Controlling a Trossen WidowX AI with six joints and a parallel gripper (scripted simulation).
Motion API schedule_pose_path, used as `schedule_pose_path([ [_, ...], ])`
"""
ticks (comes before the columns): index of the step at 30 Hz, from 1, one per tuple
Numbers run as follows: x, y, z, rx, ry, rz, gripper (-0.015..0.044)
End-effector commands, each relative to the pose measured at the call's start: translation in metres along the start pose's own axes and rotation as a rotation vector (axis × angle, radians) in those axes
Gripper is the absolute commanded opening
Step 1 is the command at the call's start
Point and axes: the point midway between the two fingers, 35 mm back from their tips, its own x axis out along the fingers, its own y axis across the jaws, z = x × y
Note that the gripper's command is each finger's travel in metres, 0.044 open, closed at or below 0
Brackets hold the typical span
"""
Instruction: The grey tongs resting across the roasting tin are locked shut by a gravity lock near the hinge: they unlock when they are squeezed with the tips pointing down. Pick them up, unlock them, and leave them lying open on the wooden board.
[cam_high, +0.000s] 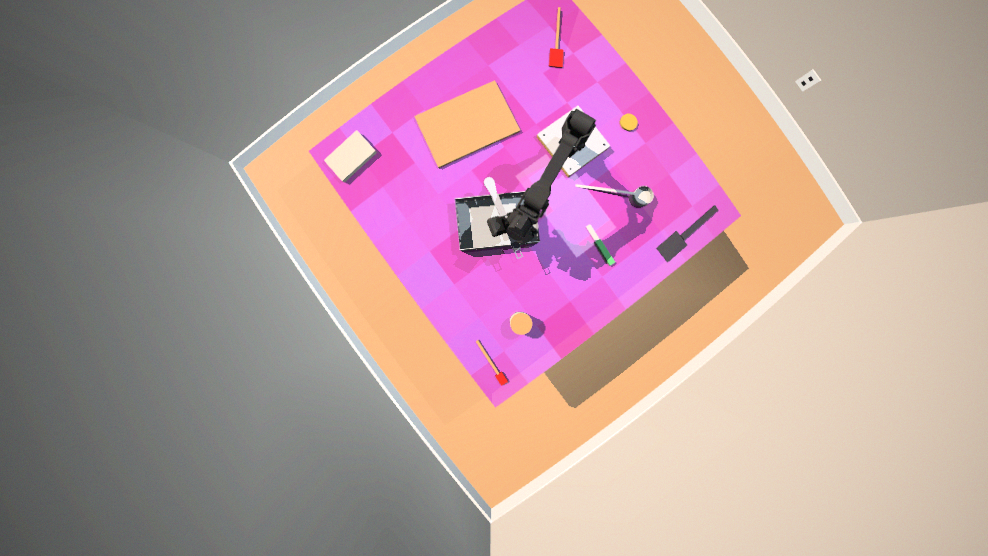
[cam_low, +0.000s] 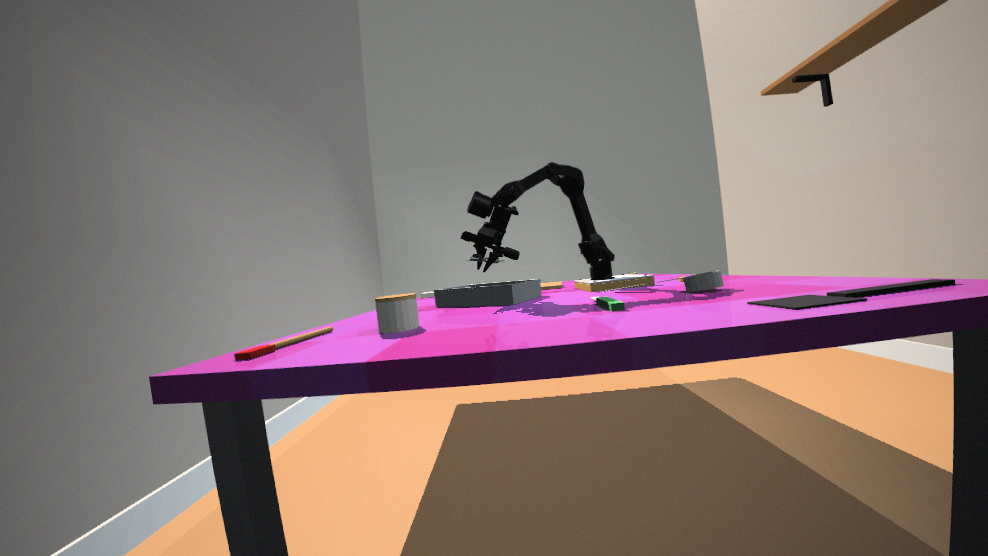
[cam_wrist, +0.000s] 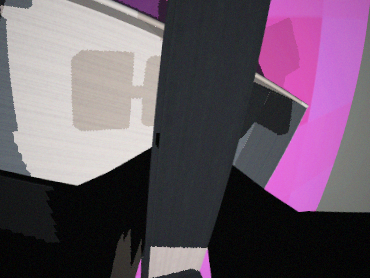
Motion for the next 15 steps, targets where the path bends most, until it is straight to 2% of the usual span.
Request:
schedule_pose_path([
  [1, 0.001, -0.0029, 0.0003, -0.007, -0.001, 0.038, -0.015],
  [15, 0.004, -0.0022, -0.0032, -0.017, 0.004, 0.24, -0.015],
])
